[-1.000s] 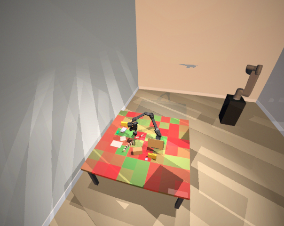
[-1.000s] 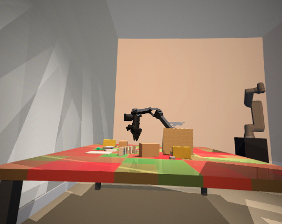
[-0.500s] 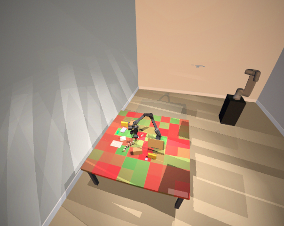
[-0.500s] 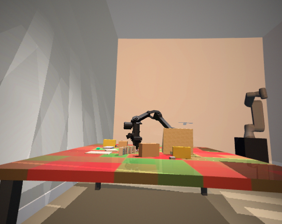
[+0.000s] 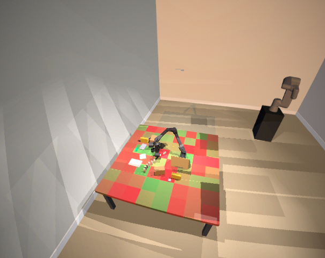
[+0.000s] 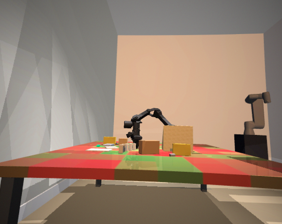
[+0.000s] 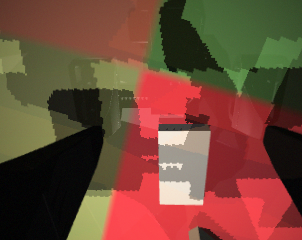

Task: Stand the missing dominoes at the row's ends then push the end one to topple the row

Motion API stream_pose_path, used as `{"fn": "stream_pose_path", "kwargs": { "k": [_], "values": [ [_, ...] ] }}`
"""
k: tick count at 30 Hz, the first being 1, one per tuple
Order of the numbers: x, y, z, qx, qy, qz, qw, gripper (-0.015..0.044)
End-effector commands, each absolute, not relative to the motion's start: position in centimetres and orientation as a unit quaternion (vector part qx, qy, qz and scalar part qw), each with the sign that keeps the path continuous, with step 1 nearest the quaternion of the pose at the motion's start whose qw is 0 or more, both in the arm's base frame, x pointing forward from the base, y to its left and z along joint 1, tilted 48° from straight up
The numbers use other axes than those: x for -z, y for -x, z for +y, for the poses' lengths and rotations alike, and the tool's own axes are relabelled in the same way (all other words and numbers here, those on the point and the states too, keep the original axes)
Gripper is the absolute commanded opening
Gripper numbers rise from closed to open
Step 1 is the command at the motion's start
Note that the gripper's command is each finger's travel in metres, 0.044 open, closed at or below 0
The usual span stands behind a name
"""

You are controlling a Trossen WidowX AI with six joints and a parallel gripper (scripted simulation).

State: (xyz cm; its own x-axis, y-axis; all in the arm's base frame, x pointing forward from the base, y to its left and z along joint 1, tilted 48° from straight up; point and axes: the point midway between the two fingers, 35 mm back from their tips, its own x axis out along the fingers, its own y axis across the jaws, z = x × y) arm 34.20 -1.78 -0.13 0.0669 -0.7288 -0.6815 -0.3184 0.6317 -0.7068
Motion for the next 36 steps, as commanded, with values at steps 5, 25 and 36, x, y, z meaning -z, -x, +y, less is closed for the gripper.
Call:
{"fn": "stream_pose_path", "kwargs": {
  "k": [5, 25, 36],
  "values": [
    [0.2, -34.1, -1.9, 0.167, 0.399, 0.662, 0.612, 0.0256],
    [-3.1, -33.8, 1.4, 0.166, 0.398, 0.663, 0.612, 0.0107],
    [-8.4, -33.3, 6.4, 0.165, 0.396, 0.664, 0.613, 0.0107]
  ]
}}
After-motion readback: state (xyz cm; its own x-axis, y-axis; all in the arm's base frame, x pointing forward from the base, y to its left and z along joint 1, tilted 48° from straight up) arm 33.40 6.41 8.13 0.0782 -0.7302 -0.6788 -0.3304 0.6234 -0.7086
